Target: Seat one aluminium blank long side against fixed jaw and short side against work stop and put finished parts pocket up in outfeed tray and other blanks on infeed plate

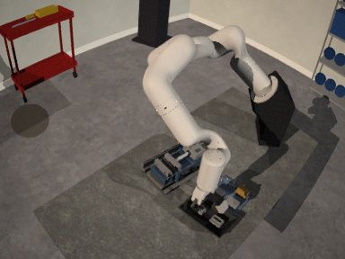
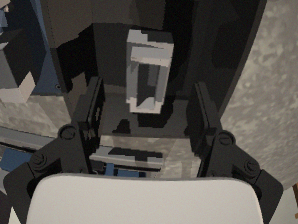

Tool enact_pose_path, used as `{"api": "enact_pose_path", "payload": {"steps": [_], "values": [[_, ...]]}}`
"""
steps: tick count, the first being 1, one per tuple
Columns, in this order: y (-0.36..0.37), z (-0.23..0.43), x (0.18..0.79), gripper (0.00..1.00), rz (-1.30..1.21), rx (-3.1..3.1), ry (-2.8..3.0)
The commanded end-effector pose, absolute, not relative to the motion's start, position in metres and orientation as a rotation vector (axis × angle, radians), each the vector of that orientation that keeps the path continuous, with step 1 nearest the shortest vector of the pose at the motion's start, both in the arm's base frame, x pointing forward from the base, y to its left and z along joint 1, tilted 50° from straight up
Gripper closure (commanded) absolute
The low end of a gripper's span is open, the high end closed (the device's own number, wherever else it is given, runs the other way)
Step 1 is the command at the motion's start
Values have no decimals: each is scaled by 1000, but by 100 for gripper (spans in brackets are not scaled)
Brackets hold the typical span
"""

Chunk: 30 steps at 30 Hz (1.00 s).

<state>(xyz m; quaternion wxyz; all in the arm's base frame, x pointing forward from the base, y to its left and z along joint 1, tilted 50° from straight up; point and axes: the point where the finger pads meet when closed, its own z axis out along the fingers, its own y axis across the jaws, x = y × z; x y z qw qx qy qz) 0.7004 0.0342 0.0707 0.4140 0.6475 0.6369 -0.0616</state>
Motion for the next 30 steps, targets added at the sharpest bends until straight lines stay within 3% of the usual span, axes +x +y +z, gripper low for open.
{"api": "enact_pose_path", "payload": {"steps": [1, 30], "values": [[48, 85, 691, 31, -153, 1627, 1601], [115, 156, 642, 31, -153, 1627, 1601]]}}
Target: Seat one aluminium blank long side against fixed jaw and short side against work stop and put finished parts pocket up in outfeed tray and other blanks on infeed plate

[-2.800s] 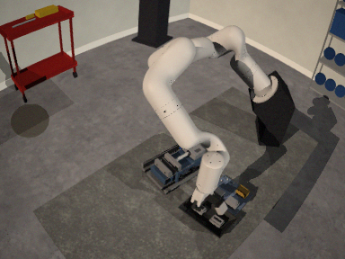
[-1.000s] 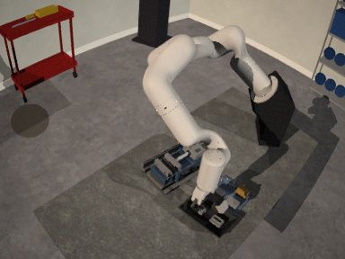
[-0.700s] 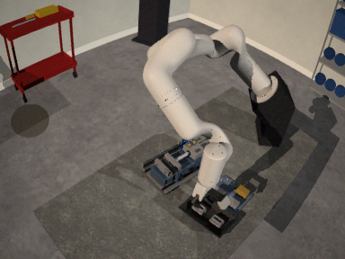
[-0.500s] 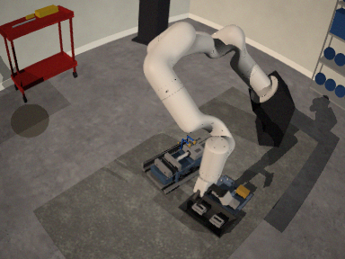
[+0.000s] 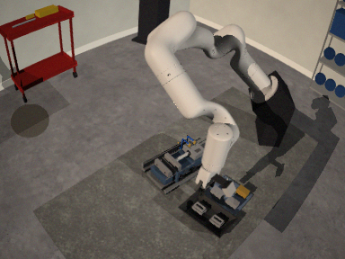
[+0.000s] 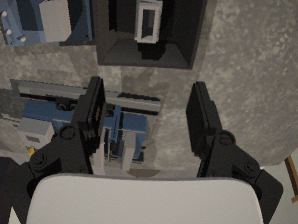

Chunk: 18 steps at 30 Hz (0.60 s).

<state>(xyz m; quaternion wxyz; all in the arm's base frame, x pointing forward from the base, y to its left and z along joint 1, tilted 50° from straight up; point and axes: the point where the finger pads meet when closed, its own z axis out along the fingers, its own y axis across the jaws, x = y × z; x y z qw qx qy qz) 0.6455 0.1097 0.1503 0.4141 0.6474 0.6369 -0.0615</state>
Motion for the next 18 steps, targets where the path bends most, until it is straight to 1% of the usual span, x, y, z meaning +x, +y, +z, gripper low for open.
{"api": "enact_pose_path", "payload": {"steps": [1, 4, 5, 18], "values": [[115, 156, 642, 31, -153, 1627, 1601], [115, 157, 642, 31, -153, 1627, 1601], [115, 157, 642, 100, -153, 1627, 1601], [115, 157, 642, 100, -153, 1627, 1601]]}}
